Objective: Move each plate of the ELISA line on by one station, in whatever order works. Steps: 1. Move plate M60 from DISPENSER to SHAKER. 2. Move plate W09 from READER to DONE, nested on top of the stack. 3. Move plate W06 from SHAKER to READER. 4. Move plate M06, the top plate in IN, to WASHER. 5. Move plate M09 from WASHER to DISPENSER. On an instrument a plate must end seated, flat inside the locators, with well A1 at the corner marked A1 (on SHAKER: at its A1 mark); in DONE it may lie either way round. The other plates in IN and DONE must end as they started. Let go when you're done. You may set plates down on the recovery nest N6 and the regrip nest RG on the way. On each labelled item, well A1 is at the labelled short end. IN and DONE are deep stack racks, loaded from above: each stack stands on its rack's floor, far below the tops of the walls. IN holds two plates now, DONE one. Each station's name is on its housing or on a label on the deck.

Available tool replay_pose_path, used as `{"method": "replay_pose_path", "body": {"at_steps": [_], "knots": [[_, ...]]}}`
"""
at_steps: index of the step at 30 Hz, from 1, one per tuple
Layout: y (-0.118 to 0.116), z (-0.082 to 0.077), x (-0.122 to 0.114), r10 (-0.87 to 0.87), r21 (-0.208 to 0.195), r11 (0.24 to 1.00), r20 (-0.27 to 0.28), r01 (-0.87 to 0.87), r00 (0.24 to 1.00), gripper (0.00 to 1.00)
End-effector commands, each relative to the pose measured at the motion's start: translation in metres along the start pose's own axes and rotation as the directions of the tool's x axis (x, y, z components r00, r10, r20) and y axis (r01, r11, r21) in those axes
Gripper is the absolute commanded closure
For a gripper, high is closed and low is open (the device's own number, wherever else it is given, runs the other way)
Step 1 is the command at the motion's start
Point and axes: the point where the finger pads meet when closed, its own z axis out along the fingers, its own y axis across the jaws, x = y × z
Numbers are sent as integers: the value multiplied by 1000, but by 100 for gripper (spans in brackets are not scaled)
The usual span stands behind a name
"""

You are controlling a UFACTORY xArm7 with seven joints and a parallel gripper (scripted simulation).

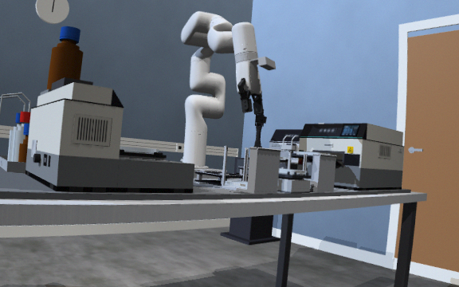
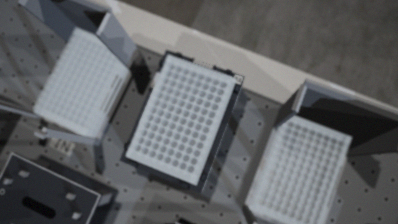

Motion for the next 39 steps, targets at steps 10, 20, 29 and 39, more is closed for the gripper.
{"method": "replay_pose_path", "body": {"at_steps": [10,20,29,39], "knots": [[1,-2,1,-1,-3,1000,-3,1,1000,0],[-8,-1,-4,-108,-12,994,49,108,993,0],[-32,3,-21,-381,-8,921,192,390,904,0],[-54,6,-36,-381,-8,921,192,390,904,0]]}}
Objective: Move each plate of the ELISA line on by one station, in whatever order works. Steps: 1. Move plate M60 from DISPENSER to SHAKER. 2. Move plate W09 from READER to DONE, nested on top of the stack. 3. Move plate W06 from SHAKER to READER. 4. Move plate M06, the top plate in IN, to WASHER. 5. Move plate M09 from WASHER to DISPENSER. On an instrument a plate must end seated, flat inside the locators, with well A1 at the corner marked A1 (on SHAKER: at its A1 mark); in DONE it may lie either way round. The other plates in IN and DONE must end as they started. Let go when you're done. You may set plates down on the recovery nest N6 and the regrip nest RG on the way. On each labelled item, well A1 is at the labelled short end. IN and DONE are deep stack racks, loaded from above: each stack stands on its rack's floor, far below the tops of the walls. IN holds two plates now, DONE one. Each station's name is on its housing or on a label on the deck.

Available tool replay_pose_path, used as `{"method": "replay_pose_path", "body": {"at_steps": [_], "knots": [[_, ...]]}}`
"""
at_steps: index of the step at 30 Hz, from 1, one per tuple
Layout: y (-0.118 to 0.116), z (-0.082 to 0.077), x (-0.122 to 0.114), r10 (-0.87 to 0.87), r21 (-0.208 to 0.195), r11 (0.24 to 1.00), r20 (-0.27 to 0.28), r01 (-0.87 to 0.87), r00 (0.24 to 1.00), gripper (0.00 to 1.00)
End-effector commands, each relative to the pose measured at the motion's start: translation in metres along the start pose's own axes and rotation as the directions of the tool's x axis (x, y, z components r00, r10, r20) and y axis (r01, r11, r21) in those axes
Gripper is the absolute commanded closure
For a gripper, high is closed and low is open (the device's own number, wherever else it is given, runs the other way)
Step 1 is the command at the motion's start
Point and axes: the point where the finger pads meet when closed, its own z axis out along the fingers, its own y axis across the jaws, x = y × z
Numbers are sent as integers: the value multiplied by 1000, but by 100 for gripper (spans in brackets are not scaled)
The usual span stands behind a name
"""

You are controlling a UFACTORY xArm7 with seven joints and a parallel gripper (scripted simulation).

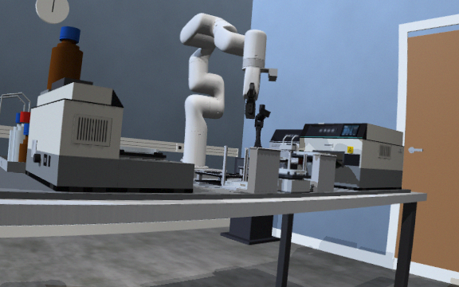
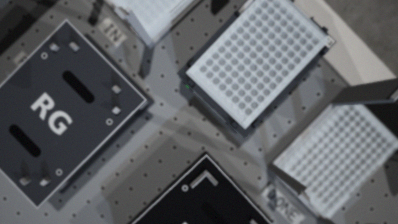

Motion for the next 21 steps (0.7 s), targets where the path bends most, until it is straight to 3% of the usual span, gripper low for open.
{"method": "replay_pose_path", "body": {"at_steps": [1,21], "knots": [[-14,0,-2,-2,-5,1000,-2,2,1000,0],[-73,9,-12,-2,-4,1000,-2,2,1000,0]]}}
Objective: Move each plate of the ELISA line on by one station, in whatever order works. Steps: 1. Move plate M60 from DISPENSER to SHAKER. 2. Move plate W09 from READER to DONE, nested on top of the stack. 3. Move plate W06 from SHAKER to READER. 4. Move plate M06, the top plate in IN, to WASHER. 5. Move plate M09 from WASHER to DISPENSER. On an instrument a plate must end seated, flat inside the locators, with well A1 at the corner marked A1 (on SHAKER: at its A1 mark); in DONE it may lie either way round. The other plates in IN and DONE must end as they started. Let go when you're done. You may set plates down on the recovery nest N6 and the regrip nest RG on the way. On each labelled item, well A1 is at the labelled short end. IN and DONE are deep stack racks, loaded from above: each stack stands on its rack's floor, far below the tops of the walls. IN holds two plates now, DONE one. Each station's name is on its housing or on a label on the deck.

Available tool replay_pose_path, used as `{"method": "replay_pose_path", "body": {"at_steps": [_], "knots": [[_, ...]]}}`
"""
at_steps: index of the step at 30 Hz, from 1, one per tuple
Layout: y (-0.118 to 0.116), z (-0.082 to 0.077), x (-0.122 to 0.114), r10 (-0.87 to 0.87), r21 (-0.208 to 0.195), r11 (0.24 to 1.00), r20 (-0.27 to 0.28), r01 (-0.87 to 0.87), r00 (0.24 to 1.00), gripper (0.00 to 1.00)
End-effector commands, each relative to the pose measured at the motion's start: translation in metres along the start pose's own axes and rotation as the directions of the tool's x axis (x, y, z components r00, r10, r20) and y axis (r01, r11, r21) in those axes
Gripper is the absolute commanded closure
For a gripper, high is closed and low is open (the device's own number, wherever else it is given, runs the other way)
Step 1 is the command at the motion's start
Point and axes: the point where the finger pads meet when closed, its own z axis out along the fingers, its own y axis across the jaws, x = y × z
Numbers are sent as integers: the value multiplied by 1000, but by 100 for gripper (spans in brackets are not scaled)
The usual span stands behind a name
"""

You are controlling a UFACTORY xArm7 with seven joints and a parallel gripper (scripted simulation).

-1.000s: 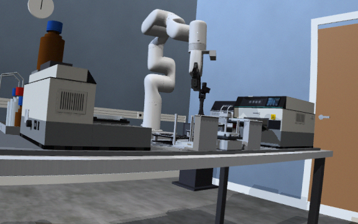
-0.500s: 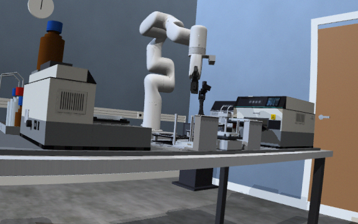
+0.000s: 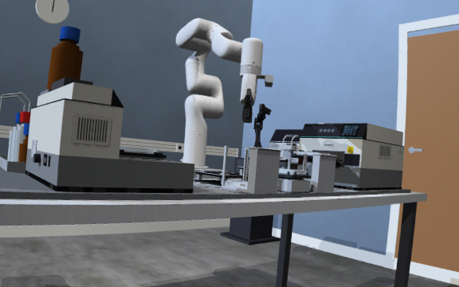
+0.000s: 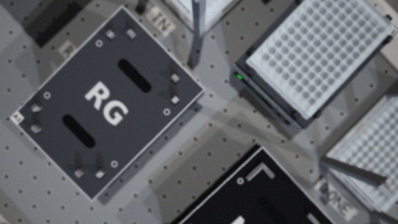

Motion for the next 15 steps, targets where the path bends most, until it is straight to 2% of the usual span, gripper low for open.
{"method": "replay_pose_path", "body": {"at_steps": [1,15], "knots": [[-15,0,-2,0,-4,1000,-3,0,1000,0],[-54,6,-9,0,-4,1000,-3,0,1000,0]]}}
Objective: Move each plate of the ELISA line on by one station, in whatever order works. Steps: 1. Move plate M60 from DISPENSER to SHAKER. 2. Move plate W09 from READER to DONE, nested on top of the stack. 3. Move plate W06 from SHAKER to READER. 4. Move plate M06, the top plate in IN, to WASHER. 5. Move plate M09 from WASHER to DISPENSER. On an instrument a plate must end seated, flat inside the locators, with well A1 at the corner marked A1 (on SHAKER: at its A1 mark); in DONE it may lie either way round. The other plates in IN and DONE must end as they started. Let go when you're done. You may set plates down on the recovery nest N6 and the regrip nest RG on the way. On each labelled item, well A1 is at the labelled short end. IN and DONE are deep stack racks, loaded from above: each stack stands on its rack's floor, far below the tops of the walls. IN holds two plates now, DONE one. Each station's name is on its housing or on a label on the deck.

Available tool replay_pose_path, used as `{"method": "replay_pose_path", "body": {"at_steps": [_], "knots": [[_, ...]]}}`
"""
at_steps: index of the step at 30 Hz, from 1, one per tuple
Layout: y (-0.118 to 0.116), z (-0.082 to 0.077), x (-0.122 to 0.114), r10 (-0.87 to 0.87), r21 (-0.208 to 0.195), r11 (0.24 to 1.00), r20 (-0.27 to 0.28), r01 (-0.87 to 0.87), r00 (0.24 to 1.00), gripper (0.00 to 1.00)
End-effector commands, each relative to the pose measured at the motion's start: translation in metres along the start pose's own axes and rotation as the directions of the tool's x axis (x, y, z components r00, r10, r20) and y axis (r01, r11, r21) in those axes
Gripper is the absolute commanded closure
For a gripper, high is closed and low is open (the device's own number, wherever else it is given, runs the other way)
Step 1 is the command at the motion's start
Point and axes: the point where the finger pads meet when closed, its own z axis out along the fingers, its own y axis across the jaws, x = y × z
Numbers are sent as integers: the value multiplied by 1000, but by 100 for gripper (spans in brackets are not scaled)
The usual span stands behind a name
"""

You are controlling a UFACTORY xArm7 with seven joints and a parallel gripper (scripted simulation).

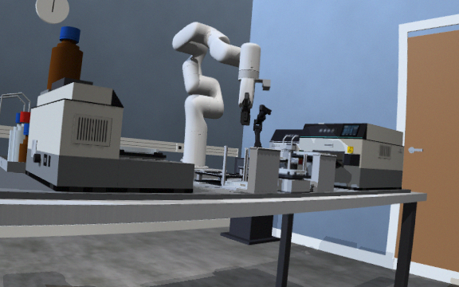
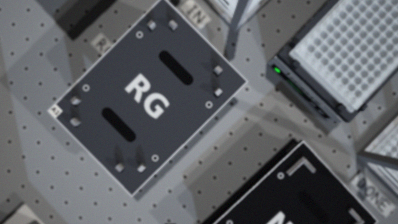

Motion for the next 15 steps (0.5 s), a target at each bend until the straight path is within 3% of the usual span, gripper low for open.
{"method": "replay_pose_path", "body": {"at_steps": [1,5,15], "knots": [[-15,0,-2,0,-3,1000,-3,0,1000,0],[-27,2,-4,0,-3,1000,-3,0,1000,0],[-27,2,-4,0,-3,1000,-3,0,1000,0]]}}
